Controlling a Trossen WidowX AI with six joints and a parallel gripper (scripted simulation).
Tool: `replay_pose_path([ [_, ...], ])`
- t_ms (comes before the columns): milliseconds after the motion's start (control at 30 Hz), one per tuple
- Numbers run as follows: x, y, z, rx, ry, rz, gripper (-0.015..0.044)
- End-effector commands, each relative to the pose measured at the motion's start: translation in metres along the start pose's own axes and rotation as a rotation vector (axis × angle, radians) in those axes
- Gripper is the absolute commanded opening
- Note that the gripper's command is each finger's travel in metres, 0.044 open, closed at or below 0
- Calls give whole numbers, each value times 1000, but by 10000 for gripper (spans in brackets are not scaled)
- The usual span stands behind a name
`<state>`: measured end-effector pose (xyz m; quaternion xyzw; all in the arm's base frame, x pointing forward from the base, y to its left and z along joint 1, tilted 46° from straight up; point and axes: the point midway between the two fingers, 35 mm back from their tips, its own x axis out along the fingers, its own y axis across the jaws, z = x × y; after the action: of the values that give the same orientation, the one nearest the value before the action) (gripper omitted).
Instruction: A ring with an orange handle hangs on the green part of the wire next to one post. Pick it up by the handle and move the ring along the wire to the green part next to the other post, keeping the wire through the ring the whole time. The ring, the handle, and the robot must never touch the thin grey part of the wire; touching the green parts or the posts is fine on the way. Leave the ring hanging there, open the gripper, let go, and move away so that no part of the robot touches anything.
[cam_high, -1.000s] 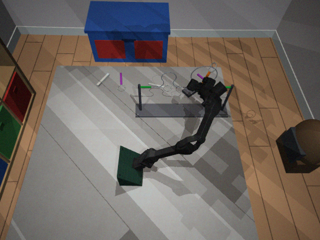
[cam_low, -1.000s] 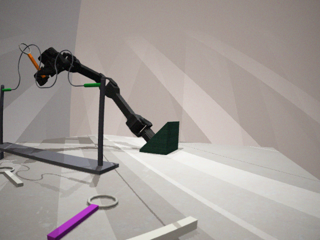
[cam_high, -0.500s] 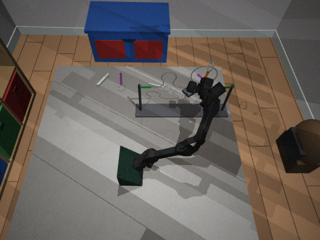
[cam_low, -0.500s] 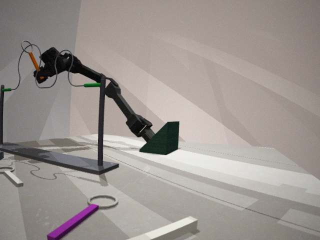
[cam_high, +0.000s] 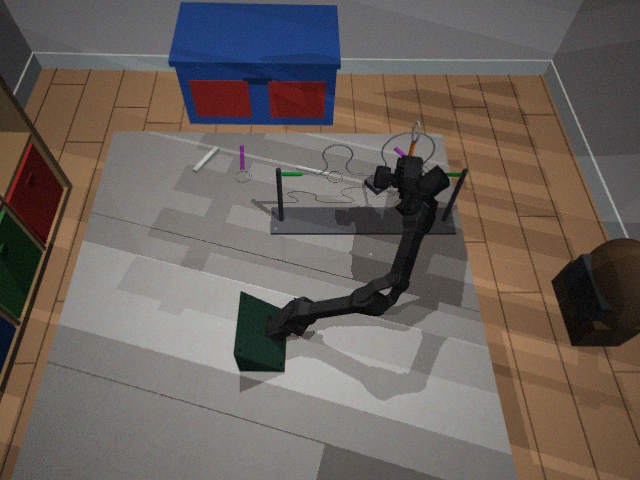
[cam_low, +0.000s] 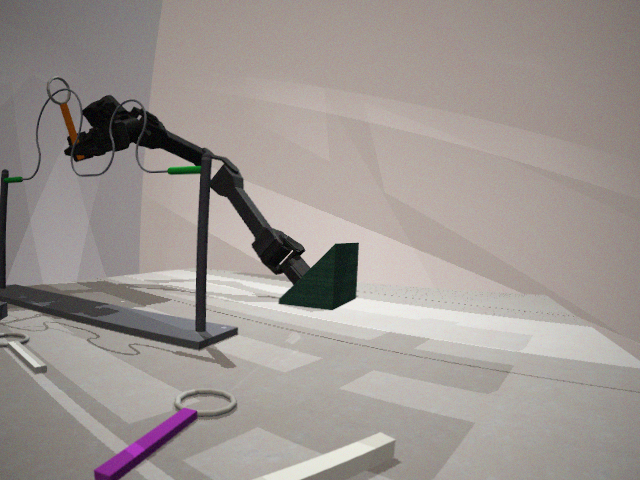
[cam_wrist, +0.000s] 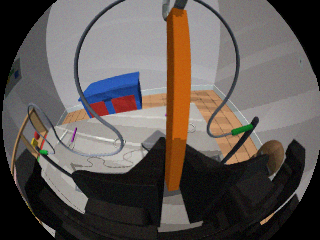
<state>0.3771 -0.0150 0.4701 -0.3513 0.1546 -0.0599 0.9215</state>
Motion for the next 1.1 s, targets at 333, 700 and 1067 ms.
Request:
replay_pose_path([
  [333, 0, -8, 0, -174, -23, -83, -150],
  [700, 0, -13, 1, -306, -41, -143, -150],
  [1067, 0, -18, 3, -438, -59, -204, -150],
])
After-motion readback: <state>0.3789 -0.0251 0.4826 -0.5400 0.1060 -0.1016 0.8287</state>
